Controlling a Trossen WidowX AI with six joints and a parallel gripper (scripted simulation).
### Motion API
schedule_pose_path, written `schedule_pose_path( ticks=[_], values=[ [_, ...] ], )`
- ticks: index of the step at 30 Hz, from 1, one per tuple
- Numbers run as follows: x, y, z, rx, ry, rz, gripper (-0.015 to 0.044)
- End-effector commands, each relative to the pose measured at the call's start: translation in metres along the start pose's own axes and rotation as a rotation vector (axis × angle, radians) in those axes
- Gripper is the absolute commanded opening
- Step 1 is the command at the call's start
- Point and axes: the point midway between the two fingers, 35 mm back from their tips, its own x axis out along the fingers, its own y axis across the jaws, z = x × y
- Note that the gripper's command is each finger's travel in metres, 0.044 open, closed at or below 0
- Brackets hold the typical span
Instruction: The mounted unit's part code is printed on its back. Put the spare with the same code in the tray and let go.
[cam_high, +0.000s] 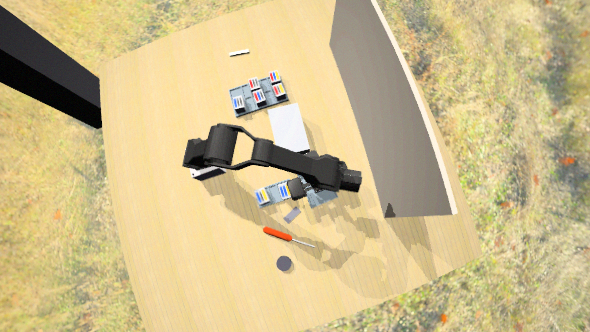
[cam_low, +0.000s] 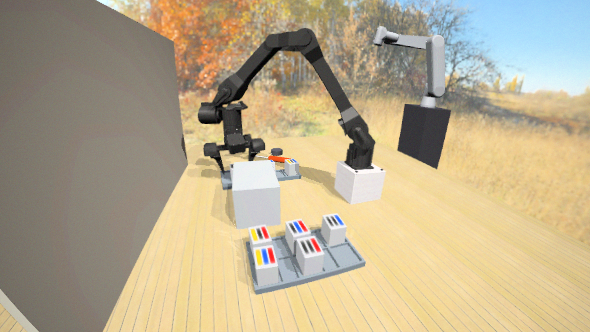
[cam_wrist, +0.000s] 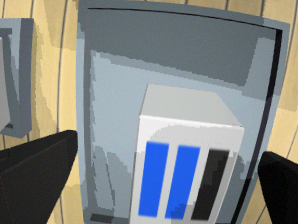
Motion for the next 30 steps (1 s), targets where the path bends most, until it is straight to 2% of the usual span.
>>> schedule_pose_path(
  ticks=[1, 3, 6, 30],
  values=[
    [-0.042, -0.005, -0.003, -0.001, 0.009, -0.012, 0.0440],
    [-0.079, -0.004, -0.002, -0.002, 0.010, -0.011, 0.0440],
    [-0.104, 0.000, 0.000, -0.003, 0.010, -0.010, 0.0440],
    [-0.100, -0.002, -0.001, -0.007, 0.009, -0.016, 0.0440]
  ],
)
